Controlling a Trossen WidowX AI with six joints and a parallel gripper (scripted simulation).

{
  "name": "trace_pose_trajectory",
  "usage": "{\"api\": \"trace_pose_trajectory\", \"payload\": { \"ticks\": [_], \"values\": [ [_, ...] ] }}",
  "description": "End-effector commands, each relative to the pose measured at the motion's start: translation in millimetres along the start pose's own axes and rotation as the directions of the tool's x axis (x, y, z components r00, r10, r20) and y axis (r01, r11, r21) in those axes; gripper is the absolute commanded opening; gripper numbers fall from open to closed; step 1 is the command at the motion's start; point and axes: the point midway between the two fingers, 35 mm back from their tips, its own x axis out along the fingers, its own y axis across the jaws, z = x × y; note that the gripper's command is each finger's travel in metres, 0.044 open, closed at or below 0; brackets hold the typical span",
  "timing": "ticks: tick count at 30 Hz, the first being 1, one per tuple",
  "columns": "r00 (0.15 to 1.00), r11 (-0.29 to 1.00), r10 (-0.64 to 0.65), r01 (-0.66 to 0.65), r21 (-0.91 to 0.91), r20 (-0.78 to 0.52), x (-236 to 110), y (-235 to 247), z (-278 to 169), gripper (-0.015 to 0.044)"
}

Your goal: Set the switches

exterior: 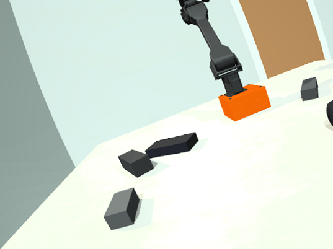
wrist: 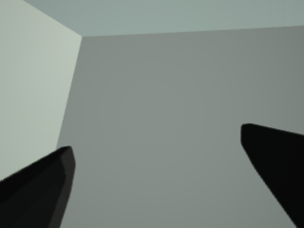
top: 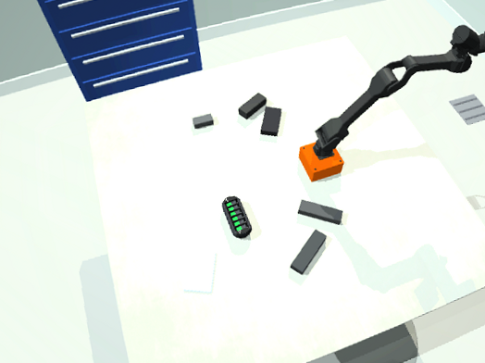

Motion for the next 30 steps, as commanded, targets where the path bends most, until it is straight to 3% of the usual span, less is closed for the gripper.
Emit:
{"api": "trace_pose_trajectory", "payload": {
  "ticks": [1,6,15,23,30],
  "values": [
    [1.0,1.0,0.0,0.0,0.0,0.0,0,0,0,0.0374],
    [1.0,1.0,0.008,-0.008,0.012,0.004,4,10,1,0.0242],
    [0.989,0.973,0.14,-0.146,0.179,0.041,50,143,-10,0.0006],
    [0.954,0.891,0.297,-0.291,0.348,0.036,69,269,-53,0.0],
    [0.899,0.783,0.433,-0.411,0.467,0.065,59,353,-85,0.0]
  ]
}}
